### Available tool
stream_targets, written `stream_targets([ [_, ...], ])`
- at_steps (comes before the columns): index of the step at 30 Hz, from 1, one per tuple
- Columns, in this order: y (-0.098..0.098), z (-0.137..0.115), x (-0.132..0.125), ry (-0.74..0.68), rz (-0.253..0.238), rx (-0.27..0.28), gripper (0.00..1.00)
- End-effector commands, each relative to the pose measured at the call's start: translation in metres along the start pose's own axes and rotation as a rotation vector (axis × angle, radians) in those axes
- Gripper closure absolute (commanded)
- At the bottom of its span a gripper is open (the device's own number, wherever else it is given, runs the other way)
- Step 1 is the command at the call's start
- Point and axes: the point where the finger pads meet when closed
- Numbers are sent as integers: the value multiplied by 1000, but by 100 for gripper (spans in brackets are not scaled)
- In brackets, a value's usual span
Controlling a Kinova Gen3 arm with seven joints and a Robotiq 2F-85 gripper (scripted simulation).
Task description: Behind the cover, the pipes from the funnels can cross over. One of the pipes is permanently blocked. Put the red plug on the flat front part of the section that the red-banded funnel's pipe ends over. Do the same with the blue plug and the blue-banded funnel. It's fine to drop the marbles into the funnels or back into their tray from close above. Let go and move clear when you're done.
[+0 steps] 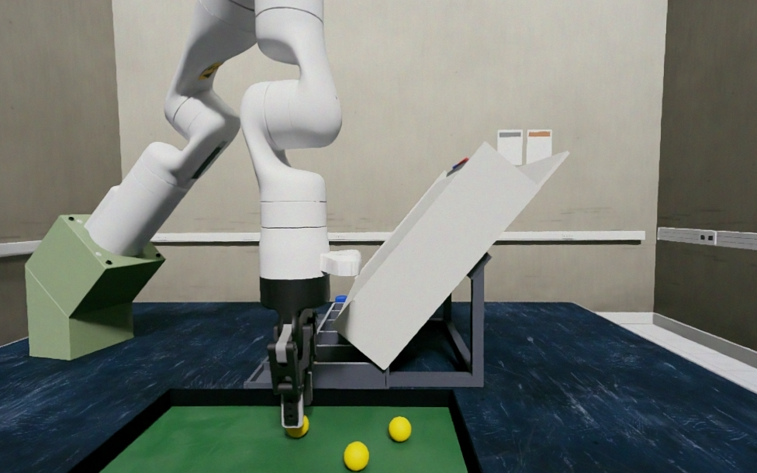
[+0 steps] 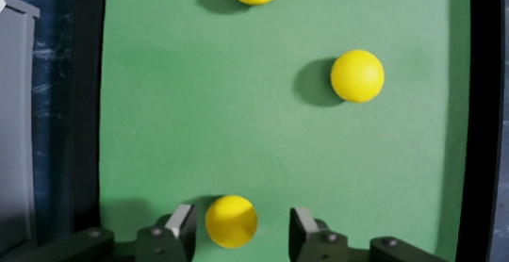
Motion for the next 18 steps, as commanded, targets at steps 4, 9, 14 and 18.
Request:
stream_targets([
  [4, 0, 0, 0, 0, 1, 0, 50],
  [9, 0, 0, 0, 0, 1, 0, 50],
  [14, -8, 0, 1, 0, 1, 0, 50],
  [18, -8, 0, 1, 0, 1, 0, 50],
])
Point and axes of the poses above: the point where the finger pads meet when closed, its own y axis back along the fingers, its own x axis across the jaws, z = x × y, and after that the axes turned 1 degree about -y, right-handed
